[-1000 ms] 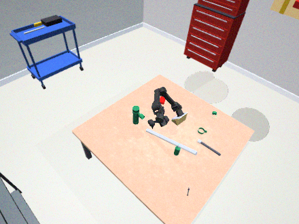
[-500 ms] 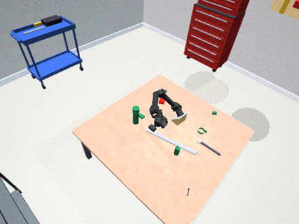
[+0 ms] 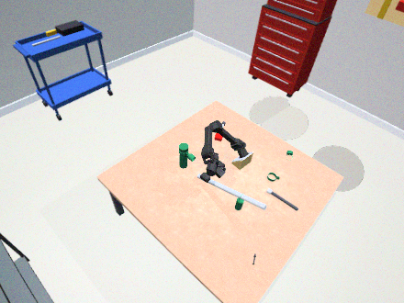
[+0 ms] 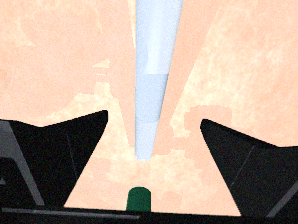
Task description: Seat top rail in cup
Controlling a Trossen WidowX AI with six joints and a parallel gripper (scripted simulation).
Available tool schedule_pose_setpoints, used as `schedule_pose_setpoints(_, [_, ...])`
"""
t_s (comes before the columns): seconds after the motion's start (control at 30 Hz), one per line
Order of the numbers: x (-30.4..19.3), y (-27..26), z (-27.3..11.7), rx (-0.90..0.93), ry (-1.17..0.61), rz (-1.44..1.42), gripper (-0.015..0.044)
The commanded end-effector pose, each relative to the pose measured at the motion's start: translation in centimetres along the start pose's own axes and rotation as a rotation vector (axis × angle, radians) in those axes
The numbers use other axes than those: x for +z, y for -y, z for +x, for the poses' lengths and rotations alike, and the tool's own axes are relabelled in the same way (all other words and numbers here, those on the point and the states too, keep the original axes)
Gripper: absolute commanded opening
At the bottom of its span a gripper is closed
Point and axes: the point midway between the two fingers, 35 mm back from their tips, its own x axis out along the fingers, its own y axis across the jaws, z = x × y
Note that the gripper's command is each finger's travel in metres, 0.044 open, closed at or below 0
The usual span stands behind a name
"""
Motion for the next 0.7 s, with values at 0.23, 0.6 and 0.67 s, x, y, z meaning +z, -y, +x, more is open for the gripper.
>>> schedule_pose_setpoints(0.23, [0.0,0.0,1.6,-0.001,-0.003,-0.004,0.044])
schedule_pose_setpoints(0.6, [0.0,0.1,3.4,-0.001,-0.003,-0.003,0.044])
schedule_pose_setpoints(0.67, [0.0,0.1,3.7,-0.001,-0.003,-0.003,0.044])
